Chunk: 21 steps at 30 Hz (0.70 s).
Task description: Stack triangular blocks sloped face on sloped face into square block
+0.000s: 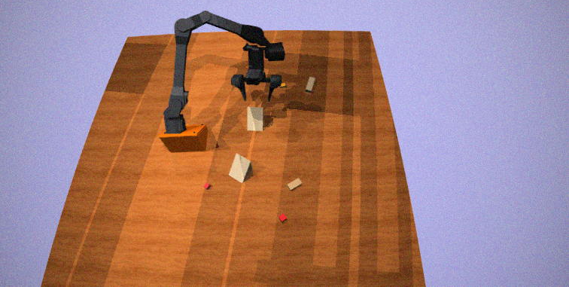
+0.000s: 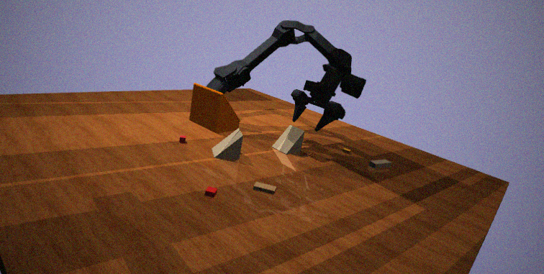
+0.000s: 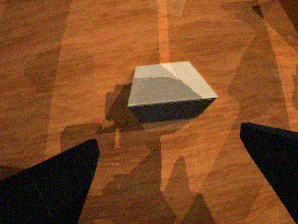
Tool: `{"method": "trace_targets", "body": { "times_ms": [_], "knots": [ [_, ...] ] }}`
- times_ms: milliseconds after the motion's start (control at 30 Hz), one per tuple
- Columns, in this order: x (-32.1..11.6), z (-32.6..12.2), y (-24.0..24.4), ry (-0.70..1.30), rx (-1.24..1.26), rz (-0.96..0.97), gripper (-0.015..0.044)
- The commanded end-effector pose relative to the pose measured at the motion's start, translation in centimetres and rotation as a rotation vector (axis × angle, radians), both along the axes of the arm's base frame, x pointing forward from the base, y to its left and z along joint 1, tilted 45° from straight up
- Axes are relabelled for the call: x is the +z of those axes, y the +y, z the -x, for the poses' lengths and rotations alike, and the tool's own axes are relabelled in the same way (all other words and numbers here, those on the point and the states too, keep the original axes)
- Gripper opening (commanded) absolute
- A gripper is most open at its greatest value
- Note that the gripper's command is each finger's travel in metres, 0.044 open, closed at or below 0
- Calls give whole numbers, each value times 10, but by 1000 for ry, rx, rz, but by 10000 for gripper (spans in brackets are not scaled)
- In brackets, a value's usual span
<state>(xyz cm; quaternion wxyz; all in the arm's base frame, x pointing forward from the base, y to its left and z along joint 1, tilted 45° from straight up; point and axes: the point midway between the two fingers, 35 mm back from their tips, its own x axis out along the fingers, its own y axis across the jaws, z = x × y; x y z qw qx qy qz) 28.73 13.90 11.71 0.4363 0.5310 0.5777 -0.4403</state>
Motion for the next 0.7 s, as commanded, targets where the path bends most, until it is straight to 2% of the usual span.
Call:
{"method": "trace_targets", "body": {
  "times_ms": [0, 667],
  "knots": [
    [-8, 0, 0, 7, -7, 7, 440],
    [-41, 3, 5, 7, -7, 7, 440]
  ]
}}
